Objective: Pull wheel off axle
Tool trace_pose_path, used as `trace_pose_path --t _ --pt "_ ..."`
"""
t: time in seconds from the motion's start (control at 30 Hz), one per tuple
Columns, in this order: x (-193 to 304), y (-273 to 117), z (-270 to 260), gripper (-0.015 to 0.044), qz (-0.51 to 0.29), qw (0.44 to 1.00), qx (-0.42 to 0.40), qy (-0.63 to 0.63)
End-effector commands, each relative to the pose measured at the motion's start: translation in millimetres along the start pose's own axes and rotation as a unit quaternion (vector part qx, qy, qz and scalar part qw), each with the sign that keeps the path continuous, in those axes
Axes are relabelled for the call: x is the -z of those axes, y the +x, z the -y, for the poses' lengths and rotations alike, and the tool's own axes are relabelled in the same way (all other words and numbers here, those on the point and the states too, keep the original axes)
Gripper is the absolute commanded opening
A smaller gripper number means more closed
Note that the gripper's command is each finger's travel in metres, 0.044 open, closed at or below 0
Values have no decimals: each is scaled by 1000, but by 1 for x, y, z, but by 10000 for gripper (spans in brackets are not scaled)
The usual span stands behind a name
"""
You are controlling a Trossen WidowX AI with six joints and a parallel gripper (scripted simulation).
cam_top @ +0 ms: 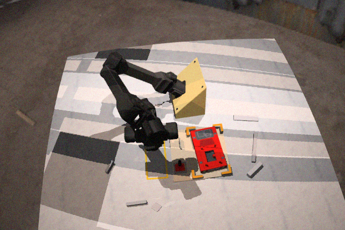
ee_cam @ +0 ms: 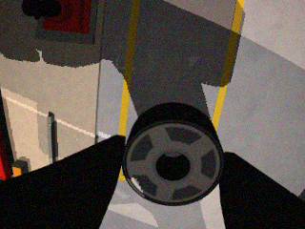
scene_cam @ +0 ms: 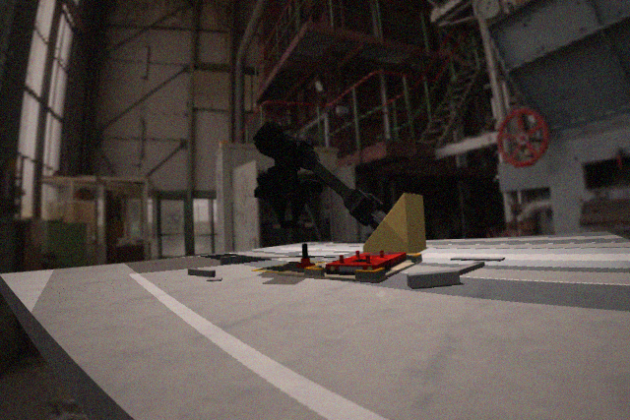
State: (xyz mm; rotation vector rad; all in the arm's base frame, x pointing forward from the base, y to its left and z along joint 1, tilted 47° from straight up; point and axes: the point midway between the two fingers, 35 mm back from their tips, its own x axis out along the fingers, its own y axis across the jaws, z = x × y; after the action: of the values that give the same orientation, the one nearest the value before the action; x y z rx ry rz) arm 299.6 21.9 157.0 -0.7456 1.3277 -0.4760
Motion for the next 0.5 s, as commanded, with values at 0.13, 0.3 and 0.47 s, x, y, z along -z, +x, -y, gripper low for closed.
trace_pose_path --t 0.13,0.3,0.47 --pt "2 18 1 0 -3 1000 2 -3" --pt "0 39 0 0 -3 1000 1 -3" --pt "0 66 0 0 -3 1000 1 -3"
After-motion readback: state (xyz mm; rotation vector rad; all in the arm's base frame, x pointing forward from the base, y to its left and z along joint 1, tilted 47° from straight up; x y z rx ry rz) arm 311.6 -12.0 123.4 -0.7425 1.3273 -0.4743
